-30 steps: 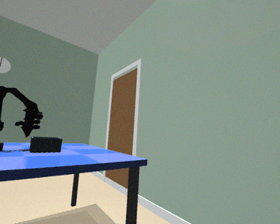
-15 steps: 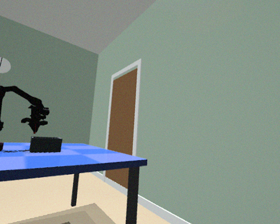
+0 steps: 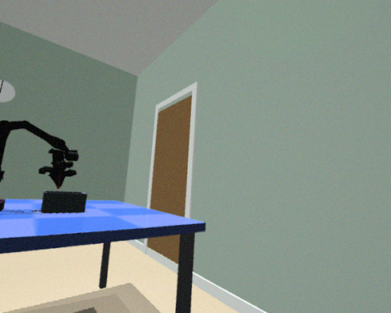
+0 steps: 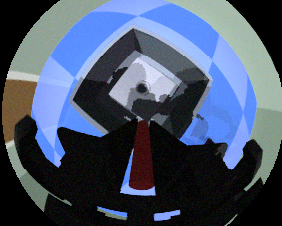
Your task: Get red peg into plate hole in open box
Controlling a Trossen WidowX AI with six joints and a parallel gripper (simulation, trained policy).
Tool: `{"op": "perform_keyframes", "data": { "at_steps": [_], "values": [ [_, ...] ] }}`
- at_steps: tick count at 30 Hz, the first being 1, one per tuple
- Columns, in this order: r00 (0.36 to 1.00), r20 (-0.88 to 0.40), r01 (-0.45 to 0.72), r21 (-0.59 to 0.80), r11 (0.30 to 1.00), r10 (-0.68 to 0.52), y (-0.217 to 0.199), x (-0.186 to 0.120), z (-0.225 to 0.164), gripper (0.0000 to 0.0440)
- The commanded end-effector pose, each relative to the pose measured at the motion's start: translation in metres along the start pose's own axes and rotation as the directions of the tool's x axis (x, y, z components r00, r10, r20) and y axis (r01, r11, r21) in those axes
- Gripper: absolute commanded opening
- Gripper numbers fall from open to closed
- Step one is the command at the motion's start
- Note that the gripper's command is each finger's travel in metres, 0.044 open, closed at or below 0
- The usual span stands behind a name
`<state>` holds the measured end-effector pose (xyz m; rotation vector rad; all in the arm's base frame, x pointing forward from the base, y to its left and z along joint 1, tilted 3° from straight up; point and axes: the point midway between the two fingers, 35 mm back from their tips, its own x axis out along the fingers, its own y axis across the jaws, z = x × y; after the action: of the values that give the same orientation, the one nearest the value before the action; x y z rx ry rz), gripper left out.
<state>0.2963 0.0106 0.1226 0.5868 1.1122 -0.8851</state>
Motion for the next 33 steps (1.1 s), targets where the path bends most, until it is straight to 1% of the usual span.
{"op": "perform_keyframes", "data": {
  "at_steps": [1,11,19,20,22,26,27,29,33],
  "values": [
    [1.000,-0.004,-0.002,-0.005,1.000,0.002,0.003,0.008,0.011,0.0000],
    [0.999,-0.039,-0.014,-0.053,0.998,0.012,0.005,0.038,0.039,0.0000],
    [0.996,-0.090,-0.028,-0.122,0.992,0.017,0.005,0.064,0.042,0.0004],
    [0.995,-0.099,-0.028,-0.131,0.991,0.015,0.005,0.067,0.041,0.0012],
    [0.993,-0.118,-0.028,-0.148,0.989,0.011,0.004,0.073,0.039,0.0045],
    [0.989,-0.151,-0.030,-0.163,0.986,0.005,0.004,0.083,0.038,0.0140],
    [0.987,-0.158,-0.031,-0.162,0.986,0.005,0.004,0.084,0.039,0.0153],
    [0.987,-0.157,-0.043,-0.181,0.982,0.014,0.007,0.085,0.045,0.0158],
    [0.985,-0.170,-0.068,-0.189,0.980,0.036,0.014,0.082,0.053,0.0249]
  ]
}}
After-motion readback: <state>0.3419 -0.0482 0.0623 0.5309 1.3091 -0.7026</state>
